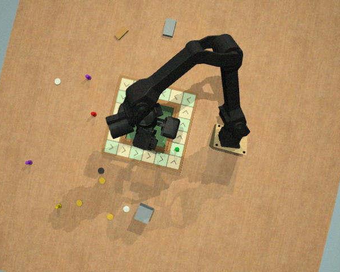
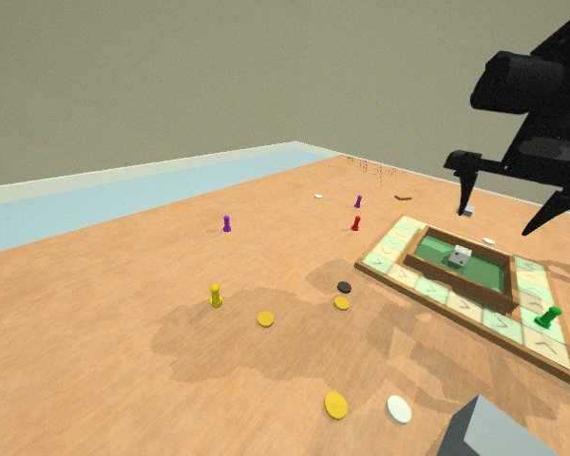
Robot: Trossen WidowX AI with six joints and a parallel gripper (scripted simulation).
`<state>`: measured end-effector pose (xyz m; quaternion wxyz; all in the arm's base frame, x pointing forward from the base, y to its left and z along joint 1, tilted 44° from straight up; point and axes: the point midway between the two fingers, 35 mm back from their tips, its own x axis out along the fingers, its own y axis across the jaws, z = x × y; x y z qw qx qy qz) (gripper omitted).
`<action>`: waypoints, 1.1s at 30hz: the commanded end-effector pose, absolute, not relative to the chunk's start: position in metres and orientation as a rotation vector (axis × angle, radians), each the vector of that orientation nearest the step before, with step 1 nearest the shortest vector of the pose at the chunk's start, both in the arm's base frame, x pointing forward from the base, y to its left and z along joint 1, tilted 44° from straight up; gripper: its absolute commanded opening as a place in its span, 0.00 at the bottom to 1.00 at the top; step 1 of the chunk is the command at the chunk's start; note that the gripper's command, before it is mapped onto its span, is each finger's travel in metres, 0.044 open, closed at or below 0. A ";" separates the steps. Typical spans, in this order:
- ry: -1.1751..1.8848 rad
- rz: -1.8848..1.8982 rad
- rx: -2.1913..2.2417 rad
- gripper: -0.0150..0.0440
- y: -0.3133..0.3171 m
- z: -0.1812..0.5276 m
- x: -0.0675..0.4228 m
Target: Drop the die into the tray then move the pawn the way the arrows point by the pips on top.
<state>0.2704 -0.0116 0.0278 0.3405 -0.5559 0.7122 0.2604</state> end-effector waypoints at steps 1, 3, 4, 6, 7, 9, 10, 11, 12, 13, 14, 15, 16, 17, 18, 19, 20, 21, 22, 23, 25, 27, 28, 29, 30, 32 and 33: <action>1.873 0.501 -1.335 0.78 0.005 0.009 0.250; 1.873 0.354 -1.250 0.69 0.014 -0.001 0.237; 1.870 0.280 -1.207 0.64 0.018 -0.006 0.230; 1.857 0.135 -1.121 0.59 0.024 -0.016 0.215; 1.847 0.064 -1.078 0.59 0.027 -0.020 0.207; 1.821 -0.078 -0.991 0.59 0.031 -0.027 0.189; 1.805 -0.146 -0.949 0.59 0.032 -0.030 0.181; 1.795 -0.183 -0.926 0.59 0.032 -0.032 0.176; 1.784 -0.220 -0.903 0.59 0.033 -0.033 0.171; 1.777 -0.245 -0.887 0.59 0.033 -0.034 0.168; 1.775 -0.252 -0.882 0.59 0.033 -0.034 0.167; 1.775 -0.252 -0.882 0.59 0.033 -0.034 0.167; 1.775 -0.252 -0.882 0.59 0.033 -0.034 0.167; 1.775 -0.252 -0.882 0.59 0.033 -0.035 0.168; 1.775 -0.252 -0.882 0.59 0.033 -0.035 0.168; 1.775 -0.252 -0.882 0.59 0.033 -0.035 0.168; 1.775 -0.252 -0.882 0.59 0.033 -0.035 0.168; 1.775 -0.252 -0.882 0.59 0.033 -0.035 0.168; 1.775 -0.252 -0.882 0.59 0.033 -0.035 0.168; 1.775 -0.252 -0.882 0.59 0.033 -0.035 0.168; 1.775 -0.252 -0.882 0.59 0.033 -0.035 0.168; 1.775 -0.252 -0.882 0.59 0.034 -0.036 0.169; 1.774 -0.252 -0.882 0.59 0.034 -0.036 0.170; 1.774 -0.252 -0.882 0.59 0.034 -0.036 0.171; 1.774 -0.252 -0.882 0.59 0.033 -0.037 0.170; 1.774 -0.252 -0.883 0.59 0.027 -0.043 0.169; 1.774 -0.252 -0.883 0.59 0.024 -0.046 0.169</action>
